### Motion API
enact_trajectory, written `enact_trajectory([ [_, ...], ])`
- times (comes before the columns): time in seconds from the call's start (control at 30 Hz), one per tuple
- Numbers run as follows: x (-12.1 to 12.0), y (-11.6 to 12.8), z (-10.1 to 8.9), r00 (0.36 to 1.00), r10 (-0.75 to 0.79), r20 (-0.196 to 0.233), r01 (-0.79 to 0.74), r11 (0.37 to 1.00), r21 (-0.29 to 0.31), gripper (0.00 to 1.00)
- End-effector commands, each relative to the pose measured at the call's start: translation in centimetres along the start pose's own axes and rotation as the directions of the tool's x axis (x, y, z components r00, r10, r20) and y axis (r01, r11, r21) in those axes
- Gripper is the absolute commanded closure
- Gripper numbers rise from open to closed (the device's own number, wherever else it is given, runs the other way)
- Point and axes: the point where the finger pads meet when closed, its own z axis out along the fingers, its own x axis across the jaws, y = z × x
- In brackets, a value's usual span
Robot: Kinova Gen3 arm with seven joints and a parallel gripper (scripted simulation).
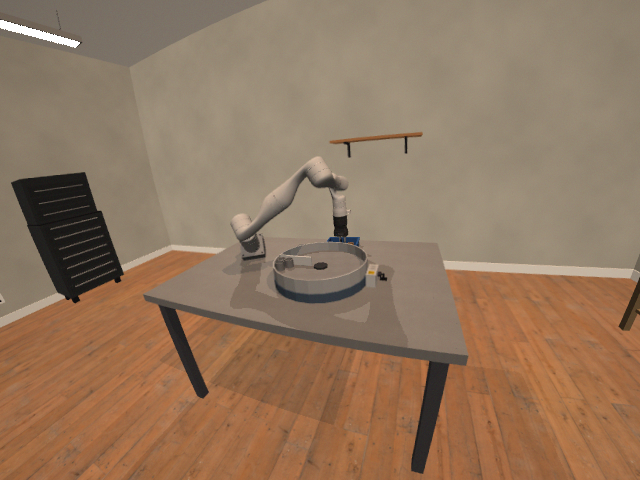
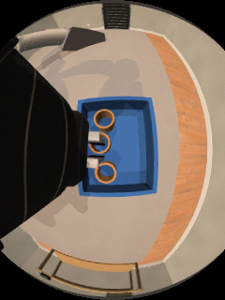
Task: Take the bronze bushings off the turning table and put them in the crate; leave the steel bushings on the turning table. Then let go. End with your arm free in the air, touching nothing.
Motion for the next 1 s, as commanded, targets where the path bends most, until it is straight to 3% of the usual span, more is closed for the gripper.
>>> enact_trajectory([
  [0.0,0.08,-0.12,-0.33,1.000,0.000,-0.003,0.000,1.000,0.004,0.53],
  [0.97,0.02,-0.12,-1.14,1.000,0.000,-0.003,0.000,1.000,0.004,0.53],
])
